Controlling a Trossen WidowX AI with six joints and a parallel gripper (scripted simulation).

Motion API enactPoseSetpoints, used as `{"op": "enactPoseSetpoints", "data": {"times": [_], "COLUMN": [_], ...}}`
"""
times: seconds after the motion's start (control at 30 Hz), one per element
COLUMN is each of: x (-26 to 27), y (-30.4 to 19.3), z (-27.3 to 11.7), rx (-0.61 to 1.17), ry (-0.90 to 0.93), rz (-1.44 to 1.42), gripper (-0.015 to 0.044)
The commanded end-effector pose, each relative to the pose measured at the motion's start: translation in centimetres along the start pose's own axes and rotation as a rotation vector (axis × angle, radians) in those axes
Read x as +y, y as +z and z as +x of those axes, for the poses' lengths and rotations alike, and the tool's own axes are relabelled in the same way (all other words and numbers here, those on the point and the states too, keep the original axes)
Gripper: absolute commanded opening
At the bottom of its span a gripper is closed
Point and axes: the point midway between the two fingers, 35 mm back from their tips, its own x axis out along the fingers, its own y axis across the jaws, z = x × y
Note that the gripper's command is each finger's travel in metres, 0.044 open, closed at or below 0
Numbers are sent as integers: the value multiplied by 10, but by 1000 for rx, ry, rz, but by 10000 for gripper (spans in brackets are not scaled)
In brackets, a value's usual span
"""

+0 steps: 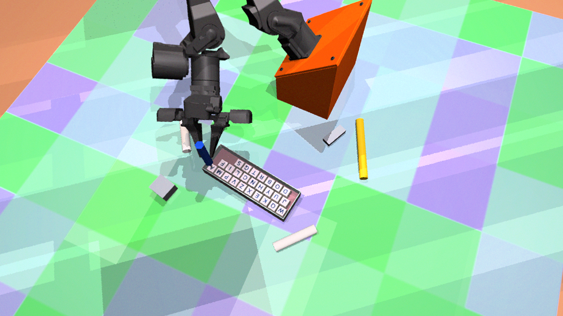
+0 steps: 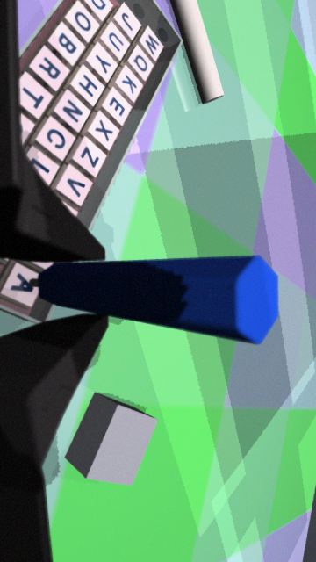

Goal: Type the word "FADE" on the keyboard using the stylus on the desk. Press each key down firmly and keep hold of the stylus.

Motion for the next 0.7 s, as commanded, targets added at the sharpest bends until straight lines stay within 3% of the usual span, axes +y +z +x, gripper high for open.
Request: {"op": "enactPoseSetpoints", "data": {"times": [0.0, 0.3, 0.67], "x": [-2, 0, 46], "y": [11, 20, 40], "z": [-6, -11, 9], "rx": [-3, -7, -20], "ry": [-6, -1, 155], "rz": [1, -3, -64], "gripper": [81, 84, 11]}}
